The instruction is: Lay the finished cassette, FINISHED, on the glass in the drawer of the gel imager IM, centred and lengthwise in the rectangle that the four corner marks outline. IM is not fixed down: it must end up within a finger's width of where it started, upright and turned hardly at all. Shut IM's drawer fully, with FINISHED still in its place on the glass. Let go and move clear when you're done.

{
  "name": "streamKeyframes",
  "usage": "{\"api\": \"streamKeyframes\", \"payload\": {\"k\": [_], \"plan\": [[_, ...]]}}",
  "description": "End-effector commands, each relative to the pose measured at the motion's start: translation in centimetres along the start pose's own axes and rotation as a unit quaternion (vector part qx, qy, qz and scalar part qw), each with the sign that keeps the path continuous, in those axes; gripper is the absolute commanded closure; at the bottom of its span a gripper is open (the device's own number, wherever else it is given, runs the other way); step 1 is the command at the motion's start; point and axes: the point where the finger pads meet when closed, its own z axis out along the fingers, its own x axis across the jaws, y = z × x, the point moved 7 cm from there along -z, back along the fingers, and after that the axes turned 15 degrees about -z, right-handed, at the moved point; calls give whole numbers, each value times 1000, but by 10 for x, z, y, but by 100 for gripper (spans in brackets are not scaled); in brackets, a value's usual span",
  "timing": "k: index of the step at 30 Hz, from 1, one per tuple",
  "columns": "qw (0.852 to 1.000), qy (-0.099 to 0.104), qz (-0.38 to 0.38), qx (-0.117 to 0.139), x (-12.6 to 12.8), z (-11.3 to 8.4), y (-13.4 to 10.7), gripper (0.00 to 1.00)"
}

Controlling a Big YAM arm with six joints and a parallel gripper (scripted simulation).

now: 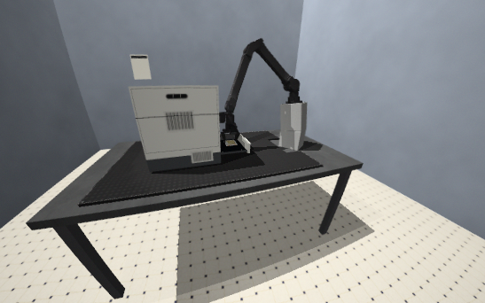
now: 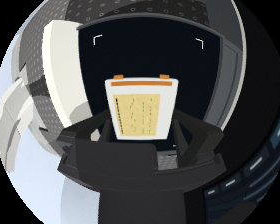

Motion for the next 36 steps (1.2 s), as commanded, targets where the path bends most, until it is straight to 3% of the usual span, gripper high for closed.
{"api": "streamKeyframes", "payload": {"k": [1,25,26,31,36], "plan": [[1000,-12,6,3,-11,2,-9,20],[1000,-10,3,2,-9,11,-8,20],[1000,-14,3,3,-10,2,-9,20],[1000,-8,3,1,-7,14,-8,20],[1000,-15,3,3,-12,11,-10,20]]}}
